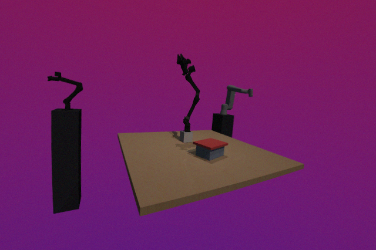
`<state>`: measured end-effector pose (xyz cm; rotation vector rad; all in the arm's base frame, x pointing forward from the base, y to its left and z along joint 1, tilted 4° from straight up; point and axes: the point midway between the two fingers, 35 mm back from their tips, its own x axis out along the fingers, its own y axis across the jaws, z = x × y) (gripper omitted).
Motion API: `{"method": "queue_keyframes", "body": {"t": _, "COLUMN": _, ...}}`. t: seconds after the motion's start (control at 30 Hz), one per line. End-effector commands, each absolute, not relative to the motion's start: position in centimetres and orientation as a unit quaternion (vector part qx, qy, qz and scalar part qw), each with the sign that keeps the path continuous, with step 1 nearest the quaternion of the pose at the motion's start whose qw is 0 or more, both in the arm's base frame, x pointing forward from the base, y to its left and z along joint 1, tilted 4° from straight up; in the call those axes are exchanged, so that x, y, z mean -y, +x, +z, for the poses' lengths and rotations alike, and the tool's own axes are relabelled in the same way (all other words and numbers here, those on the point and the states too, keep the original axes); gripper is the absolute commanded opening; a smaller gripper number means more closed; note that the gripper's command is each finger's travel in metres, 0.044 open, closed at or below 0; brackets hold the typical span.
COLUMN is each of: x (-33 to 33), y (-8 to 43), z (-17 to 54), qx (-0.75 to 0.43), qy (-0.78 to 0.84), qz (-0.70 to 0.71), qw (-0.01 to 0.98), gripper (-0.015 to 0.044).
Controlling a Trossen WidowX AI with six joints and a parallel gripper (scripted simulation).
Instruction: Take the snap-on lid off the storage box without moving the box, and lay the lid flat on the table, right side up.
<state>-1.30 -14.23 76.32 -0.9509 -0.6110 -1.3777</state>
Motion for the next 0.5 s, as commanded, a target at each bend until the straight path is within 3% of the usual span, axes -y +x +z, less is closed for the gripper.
{"method": "queue_keyframes", "body": {"t": 0.0, "x": 14.4, "y": -1.3, "z": 76.2, "qx": 0.268, "qy": -0.412, "qz": -0.601, "qw": 0.631, "gripper": 0.0374}}
{"method": "queue_keyframes", "body": {"t": 0.17, "x": 18.7, "y": -1.1, "z": 73.5, "qx": 0.286, "qy": -0.32, "qz": -0.58, "qw": 0.693, "gripper": 0.0242}}
{"method": "queue_keyframes", "body": {"t": 0.47, "x": 24.2, "y": 1.6, "z": 69.0, "qx": 0.295, "qy": -0.189, "qz": -0.537, "qw": 0.767, "gripper": 0.0235}}
